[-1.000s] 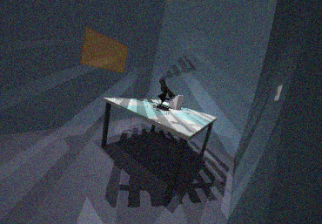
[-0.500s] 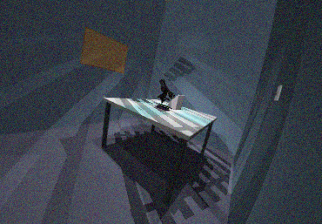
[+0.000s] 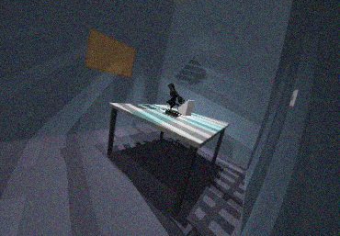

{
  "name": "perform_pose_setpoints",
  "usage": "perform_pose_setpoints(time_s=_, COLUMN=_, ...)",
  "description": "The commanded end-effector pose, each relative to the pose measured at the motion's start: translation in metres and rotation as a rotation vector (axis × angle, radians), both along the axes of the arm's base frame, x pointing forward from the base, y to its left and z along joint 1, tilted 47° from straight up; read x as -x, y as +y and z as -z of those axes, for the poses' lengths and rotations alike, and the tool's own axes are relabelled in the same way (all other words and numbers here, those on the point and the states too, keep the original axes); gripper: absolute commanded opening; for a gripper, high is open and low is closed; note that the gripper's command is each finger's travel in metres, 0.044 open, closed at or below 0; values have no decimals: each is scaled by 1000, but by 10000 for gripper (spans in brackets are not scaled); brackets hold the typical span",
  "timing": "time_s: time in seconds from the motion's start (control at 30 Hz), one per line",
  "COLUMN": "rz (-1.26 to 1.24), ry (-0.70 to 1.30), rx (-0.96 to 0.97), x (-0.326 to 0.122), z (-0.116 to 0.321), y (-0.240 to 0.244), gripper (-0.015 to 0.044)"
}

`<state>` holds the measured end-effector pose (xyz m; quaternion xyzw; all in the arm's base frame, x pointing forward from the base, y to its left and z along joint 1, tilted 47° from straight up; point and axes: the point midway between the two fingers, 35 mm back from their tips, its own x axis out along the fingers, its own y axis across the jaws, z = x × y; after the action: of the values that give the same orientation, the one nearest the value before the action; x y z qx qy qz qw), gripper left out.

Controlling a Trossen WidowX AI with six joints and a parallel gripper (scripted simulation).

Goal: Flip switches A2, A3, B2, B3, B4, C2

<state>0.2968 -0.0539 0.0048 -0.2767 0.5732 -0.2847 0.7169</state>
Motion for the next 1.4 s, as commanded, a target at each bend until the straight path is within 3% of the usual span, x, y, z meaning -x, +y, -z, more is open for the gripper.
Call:
perform_pose_setpoints(time_s=0.0, rz=-4, ry=6, rx=3, x=0, z=1, y=-1, gripper=0)
perform_pose_setpoints(time_s=1.37, rz=-4, ry=6, rx=3, x=-1, z=5, y=-5, gripper=0)
